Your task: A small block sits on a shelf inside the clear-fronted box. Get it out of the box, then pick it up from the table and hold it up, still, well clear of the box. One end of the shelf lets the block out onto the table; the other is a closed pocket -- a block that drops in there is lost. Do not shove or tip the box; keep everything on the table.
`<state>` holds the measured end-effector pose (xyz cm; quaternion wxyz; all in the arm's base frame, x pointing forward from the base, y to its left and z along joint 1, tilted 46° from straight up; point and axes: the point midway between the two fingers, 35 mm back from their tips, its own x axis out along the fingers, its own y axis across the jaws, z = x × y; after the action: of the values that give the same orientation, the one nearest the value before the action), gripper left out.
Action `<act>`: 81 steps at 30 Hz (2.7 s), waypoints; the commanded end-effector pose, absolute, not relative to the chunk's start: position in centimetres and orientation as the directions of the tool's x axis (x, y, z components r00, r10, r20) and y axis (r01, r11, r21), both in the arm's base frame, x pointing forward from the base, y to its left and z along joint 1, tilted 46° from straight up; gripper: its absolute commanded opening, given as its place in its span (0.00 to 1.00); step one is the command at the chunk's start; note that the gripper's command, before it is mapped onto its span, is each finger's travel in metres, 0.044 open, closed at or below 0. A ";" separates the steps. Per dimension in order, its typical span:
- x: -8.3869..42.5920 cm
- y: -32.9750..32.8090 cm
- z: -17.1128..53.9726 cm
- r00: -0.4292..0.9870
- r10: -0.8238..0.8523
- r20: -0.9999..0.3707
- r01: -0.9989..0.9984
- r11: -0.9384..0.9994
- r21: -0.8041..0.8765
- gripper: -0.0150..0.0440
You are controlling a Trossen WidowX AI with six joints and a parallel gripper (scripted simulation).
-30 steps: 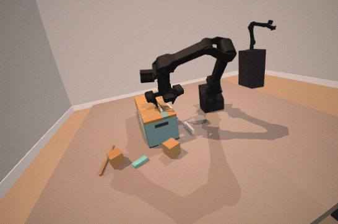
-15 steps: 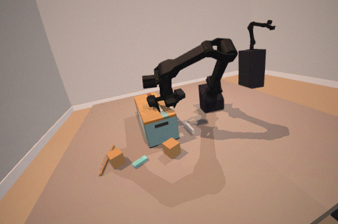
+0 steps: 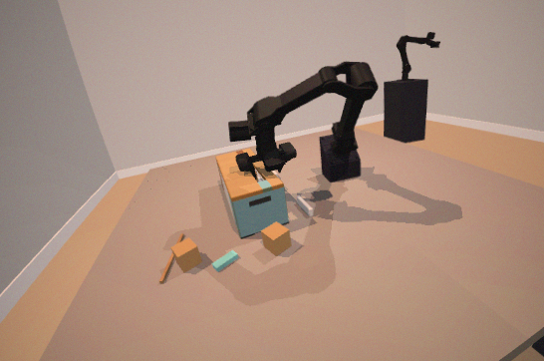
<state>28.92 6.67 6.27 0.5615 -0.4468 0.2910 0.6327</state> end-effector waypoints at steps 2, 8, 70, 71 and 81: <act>29.2 5.8 5.3 0.032 0.450 -0.892 -0.971 -0.200 -0.135 0.93; 29.6 4.7 4.2 0.032 0.449 -0.893 -0.970 -0.200 -0.135 0.93; 32.6 -7.7 0.3 0.042 0.454 -0.890 -0.986 -0.125 -0.110 0.84; 32.6 -7.8 0.2 0.045 0.461 -0.886 -0.996 -0.045 -0.074 0.80; 31.9 -9.2 -0.8 0.089 0.548 -0.832 -0.536 0.730 0.424 0.74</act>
<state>32.12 -8.46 -0.42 0.7015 -0.1899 0.4808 0.4906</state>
